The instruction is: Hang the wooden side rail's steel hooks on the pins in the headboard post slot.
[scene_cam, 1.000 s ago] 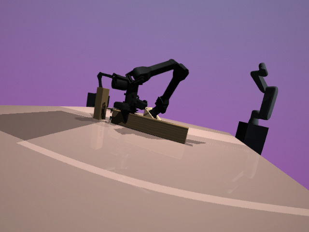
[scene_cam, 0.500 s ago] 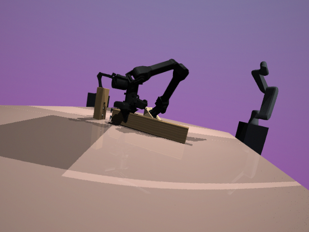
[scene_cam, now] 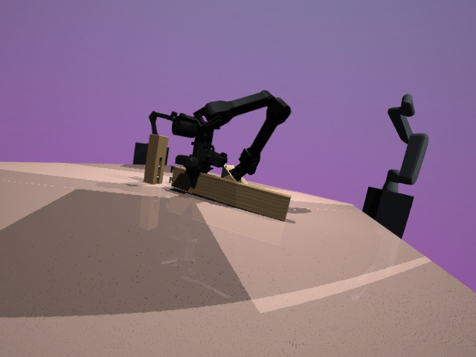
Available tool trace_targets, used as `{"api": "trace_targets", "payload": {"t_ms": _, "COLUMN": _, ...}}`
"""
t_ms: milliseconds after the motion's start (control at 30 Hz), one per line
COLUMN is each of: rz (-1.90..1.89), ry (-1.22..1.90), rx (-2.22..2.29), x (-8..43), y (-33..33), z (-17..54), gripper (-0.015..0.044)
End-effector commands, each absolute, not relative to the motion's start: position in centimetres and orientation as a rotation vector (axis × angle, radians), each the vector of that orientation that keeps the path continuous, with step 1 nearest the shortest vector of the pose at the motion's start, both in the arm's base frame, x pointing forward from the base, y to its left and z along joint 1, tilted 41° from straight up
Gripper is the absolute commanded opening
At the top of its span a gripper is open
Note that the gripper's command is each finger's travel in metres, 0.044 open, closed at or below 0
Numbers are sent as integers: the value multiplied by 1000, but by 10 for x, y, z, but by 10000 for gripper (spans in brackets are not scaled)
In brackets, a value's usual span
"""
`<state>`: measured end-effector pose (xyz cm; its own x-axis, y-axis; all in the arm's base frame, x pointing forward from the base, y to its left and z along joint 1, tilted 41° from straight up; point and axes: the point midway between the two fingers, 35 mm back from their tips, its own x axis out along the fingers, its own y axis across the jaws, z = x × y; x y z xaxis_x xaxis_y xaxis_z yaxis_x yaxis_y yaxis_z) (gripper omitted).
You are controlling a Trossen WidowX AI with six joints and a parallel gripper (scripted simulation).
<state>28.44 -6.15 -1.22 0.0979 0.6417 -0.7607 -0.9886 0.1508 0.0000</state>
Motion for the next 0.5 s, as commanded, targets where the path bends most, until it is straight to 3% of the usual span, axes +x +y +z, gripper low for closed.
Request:
{"api": "trace_targets", "payload": {"t_ms": 0, "rz": 1312, "ry": 705, "rx": -624, "x": 287, "y": -67, "z": -8, "gripper": 0}}
{"api": "trace_targets", "payload": {"t_ms": 467, "rz": 1312, "ry": 705, "rx": -624, "x": 287, "y": -68, "z": -7, "gripper": 0}}
